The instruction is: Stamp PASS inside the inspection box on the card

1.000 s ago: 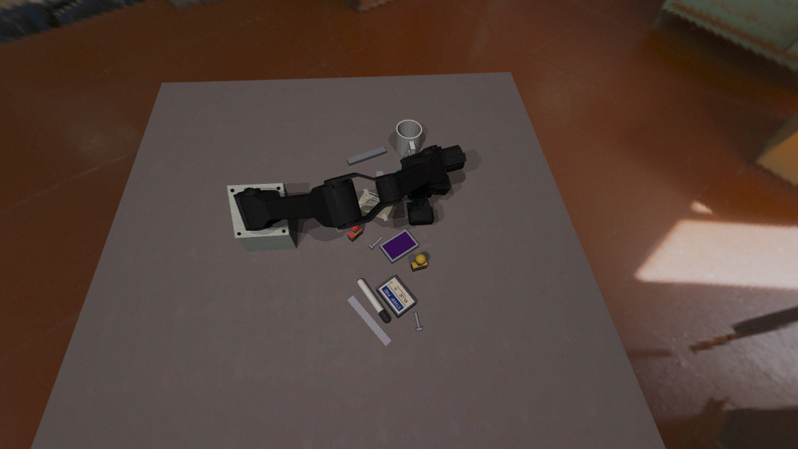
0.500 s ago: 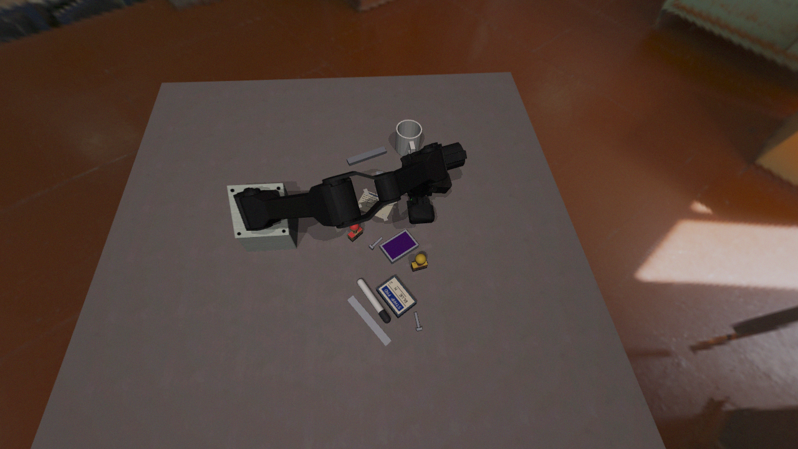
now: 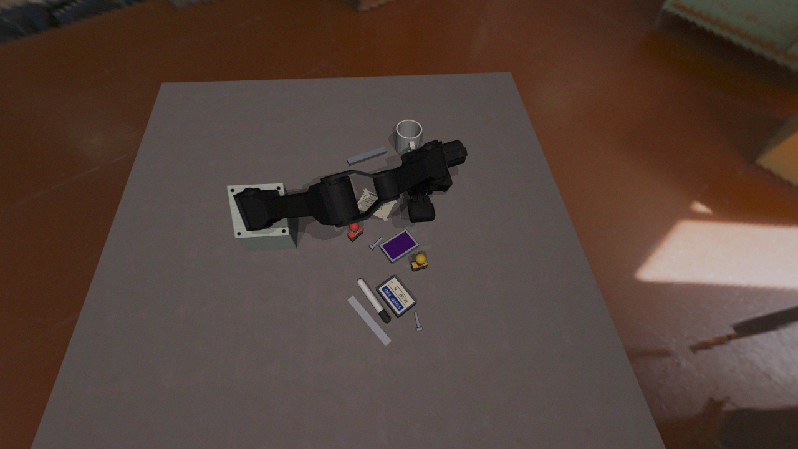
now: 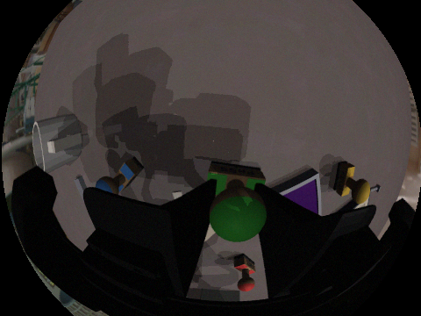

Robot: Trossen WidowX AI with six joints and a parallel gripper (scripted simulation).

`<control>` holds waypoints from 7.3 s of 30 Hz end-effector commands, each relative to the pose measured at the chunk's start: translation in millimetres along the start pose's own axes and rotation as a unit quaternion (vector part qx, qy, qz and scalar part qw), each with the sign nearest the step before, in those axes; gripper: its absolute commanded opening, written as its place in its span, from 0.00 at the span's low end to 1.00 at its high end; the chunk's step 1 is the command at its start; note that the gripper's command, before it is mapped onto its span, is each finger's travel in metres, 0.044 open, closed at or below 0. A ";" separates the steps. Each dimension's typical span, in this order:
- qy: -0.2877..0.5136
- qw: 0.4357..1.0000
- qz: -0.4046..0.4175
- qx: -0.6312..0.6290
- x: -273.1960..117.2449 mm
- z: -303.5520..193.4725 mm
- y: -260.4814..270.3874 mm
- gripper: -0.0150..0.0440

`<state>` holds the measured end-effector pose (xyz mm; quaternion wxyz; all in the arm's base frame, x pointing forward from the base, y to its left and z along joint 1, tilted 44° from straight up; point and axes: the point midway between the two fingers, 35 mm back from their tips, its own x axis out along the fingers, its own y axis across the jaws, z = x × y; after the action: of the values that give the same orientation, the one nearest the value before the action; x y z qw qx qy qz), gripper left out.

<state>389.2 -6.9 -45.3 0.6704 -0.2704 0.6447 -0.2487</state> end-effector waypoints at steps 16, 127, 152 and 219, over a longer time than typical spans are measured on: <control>0.001 1.000 0.003 0.002 -9.6 -0.2 0.5 0.25; 0.003 1.000 0.001 0.001 -13.8 -50.6 -94.9 0.25; 0.003 1.000 0.001 0.001 2.6 -51.1 -95.3 0.25; 0.002 1.000 0.000 0.006 22.8 -52.3 -96.1 0.25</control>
<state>339.6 -92.4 4.0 0.6721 -0.2646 0.6444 -0.2509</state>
